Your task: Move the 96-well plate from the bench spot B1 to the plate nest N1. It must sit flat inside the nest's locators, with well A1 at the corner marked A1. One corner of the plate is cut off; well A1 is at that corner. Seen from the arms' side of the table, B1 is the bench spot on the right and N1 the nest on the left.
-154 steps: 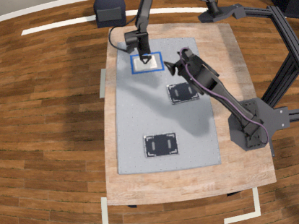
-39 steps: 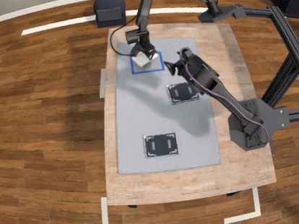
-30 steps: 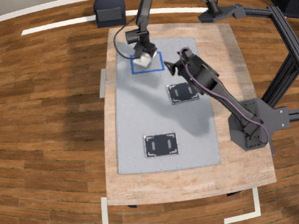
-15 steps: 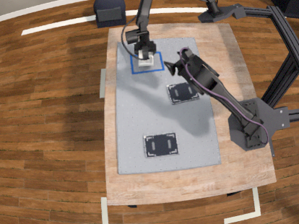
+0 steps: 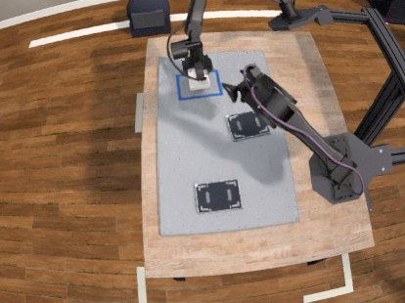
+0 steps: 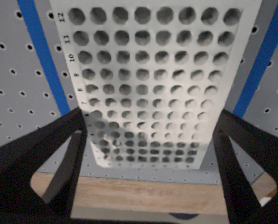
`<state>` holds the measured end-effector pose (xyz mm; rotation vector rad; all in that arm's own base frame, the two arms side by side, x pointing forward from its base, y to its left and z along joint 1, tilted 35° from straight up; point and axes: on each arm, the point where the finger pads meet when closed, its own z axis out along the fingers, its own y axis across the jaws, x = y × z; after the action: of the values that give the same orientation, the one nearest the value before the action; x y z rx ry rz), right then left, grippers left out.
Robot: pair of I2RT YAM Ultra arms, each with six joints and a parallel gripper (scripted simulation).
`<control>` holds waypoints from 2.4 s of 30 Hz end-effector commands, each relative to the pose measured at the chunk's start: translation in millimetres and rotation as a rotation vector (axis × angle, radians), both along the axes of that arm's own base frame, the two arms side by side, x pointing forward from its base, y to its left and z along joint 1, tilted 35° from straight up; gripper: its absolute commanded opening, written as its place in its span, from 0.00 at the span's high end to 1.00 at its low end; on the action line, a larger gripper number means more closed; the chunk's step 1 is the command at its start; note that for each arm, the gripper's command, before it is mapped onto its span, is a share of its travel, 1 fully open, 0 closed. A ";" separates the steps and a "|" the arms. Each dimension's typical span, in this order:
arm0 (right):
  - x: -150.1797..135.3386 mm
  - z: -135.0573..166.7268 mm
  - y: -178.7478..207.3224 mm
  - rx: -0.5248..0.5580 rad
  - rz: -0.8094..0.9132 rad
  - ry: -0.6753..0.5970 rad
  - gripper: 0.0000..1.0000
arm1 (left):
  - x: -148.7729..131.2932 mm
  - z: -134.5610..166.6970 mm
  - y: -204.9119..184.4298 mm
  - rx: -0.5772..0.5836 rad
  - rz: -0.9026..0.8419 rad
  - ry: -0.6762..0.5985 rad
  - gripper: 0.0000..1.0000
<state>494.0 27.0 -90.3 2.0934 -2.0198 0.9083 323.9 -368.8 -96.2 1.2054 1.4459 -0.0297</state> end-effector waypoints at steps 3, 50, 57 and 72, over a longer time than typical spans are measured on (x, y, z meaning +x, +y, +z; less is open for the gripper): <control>20.0 -5.3 -1.4 0.018 0.025 -0.039 0.21 | -7.9 -3.1 -1.1 0.002 -0.012 0.012 0.00; 13.9 -31.4 -11.4 0.015 0.012 0.006 0.21 | -7.9 -3.1 -1.1 0.002 -0.012 0.012 0.00; 10.3 -21.7 -8.4 0.008 0.006 0.002 0.21 | -7.9 -3.1 -1.1 0.002 -0.012 0.012 0.00; 1.9 -2.9 -0.4 0.001 0.002 0.000 0.21 | -7.9 -3.1 -1.1 0.002 -0.012 0.012 0.00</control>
<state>504.7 14.5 -100.6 2.0829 -2.0448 0.9181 323.9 -368.8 -96.2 1.2054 1.4459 -0.0297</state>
